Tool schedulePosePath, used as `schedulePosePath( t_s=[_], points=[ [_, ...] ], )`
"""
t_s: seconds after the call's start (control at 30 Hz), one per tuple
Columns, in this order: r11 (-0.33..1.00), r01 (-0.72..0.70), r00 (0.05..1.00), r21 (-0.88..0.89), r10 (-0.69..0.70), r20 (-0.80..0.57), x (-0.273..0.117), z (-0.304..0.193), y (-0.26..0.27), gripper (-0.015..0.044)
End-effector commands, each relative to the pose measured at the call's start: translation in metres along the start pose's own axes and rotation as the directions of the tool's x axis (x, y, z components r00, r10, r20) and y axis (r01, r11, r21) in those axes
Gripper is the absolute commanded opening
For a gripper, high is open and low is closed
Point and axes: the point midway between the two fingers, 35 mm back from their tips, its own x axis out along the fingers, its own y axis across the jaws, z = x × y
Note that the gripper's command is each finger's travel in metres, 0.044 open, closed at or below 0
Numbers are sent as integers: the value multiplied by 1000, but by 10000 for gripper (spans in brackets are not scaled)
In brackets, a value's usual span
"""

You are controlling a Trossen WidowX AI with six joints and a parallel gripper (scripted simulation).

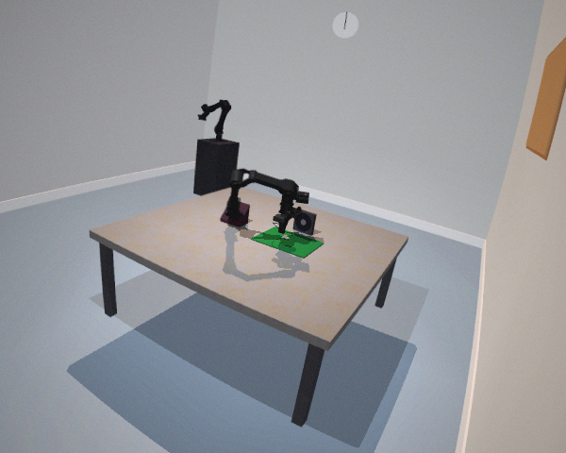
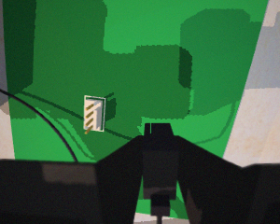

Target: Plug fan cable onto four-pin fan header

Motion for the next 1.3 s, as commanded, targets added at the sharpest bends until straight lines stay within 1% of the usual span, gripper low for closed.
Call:
schedulePosePath(
  t_s=[0.0,0.27,0.57,0.93,1.27],
  points=[
    [991,-4,1000,-131,3,-4,1,0,4,0],
    [917,-5,1000,-398,4,-4,1,1,10,0],
    [750,-6,1000,-662,4,-4,1,1,17,0],
    [448,-5,1000,-894,5,-4,1,2,25,0],
    [116,-4,1000,-993,5,-4,1,2,32,0]
  ],
)
